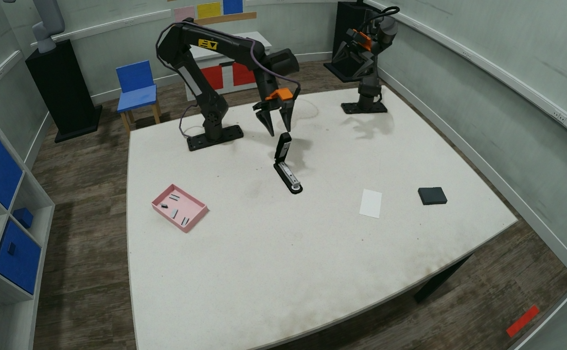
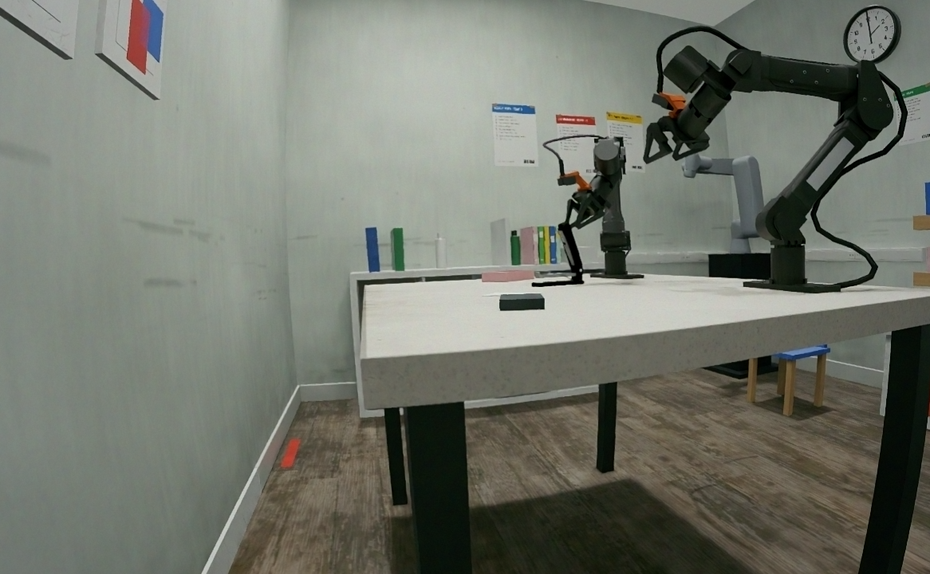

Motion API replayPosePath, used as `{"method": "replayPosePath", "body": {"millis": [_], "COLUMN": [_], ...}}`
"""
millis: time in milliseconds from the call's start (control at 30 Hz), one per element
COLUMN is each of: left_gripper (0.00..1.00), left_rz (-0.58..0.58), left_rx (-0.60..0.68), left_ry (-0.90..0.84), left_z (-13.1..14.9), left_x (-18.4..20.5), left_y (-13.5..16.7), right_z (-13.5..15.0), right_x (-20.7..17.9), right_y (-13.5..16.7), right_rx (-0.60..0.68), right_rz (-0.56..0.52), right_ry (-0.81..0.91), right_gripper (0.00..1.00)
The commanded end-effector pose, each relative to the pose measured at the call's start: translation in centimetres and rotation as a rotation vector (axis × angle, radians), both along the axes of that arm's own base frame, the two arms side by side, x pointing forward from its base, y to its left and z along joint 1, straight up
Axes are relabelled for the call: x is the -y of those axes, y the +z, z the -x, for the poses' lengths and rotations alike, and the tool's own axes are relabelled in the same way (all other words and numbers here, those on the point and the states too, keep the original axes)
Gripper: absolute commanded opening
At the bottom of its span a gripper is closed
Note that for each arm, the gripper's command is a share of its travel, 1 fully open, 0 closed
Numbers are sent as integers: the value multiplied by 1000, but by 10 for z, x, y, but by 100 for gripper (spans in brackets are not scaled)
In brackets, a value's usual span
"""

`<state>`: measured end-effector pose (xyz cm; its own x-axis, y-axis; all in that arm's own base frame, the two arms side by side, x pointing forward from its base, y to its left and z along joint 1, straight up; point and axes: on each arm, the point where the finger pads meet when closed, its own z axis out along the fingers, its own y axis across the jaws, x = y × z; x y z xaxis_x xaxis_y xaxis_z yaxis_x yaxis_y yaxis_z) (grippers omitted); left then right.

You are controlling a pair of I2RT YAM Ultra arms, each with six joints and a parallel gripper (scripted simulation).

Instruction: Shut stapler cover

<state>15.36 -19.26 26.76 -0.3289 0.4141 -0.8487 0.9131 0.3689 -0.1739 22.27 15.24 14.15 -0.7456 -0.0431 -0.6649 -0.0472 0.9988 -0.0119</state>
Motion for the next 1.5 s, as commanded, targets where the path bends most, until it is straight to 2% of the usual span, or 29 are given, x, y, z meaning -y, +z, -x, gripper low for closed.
{"method": "replayPosePath", "body": {"millis": [0,733,1100,1133,1200,1233,1300,1333,1400,1433,1467], "left_gripper": [100,100,100,100,100,100,100,100,100,100,100], "left_rz": [21,21,21,21,21,21,21,21,21,21,21], "left_rx": [23,23,23,23,23,23,23,23,23,23,23], "left_ry": [-12,-12,-12,-12,-12,-12,-12,-12,-12,-12,-12], "left_z": [1,1,1,1,1,1,1,1,1,1,1], "left_x": [1,1,1,1,1,1,1,1,1,1,1], "left_y": [13,13,13,13,13,13,13,13,13,13,13], "right_z": [-10,-29,-32,-32,-32,-32,-32,-29,-29,-29,-29], "right_x": [-6,-5,-6,-6,-6,-6,-6,-6,-6,-6,-6], "right_y": [4,-22,-18,-18,-18,-18,-18,-17,-17,-17,-17], "right_rx": [25,16,29,29,29,29,29,26,26,26,26], "right_rz": [-20,-14,-18,-18,-19,-19,-19,-20,-20,-20,-20], "right_ry": [3,5,1,0,0,0,0,2,2,2,2], "right_gripper": [50,50,50,42,42,37,37,33,33,29,29]}}
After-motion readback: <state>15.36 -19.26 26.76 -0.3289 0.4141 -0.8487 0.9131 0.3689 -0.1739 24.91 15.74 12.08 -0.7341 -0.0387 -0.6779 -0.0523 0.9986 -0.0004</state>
